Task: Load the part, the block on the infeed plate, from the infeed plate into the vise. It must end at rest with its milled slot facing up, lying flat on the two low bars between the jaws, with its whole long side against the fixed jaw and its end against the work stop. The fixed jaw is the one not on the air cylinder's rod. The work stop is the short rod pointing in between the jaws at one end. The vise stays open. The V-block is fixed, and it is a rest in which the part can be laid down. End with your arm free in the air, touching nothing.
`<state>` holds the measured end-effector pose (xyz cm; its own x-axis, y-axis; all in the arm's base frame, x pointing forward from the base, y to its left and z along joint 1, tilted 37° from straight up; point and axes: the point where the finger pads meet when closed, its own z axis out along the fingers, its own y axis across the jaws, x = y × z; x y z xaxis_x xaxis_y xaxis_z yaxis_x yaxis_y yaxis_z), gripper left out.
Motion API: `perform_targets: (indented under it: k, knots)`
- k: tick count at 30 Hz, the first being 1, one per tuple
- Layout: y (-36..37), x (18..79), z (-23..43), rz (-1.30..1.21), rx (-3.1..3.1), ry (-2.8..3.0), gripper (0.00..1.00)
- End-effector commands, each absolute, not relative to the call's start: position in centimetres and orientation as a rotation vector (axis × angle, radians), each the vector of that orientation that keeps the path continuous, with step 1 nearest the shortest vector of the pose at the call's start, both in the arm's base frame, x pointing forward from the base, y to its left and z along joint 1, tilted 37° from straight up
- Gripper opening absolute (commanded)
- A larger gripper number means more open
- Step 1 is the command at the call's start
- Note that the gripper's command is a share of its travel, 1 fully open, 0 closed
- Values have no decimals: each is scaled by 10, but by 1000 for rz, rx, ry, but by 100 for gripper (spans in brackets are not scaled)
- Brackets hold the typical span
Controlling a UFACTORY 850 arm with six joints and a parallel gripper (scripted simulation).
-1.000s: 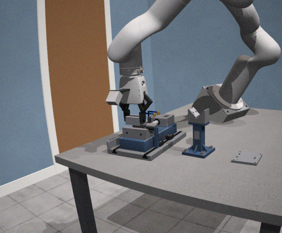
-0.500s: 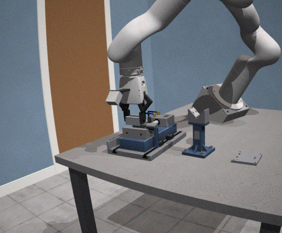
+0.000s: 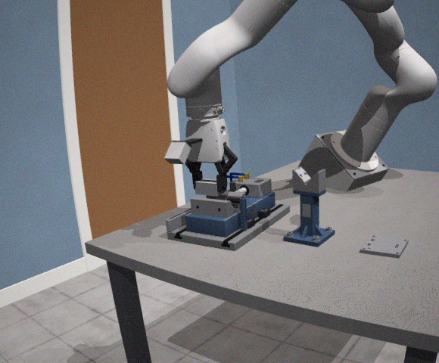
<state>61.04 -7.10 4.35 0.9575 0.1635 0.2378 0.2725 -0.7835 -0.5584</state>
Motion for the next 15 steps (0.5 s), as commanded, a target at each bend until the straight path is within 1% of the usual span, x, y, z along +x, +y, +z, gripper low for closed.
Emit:
perform_targets:
  k: [1, 15]
  knots:
    - [-71, 611, 44, -236, -2487, -307, 0]
    - [-70, 611, 42, -236, -2487, -307, 0]
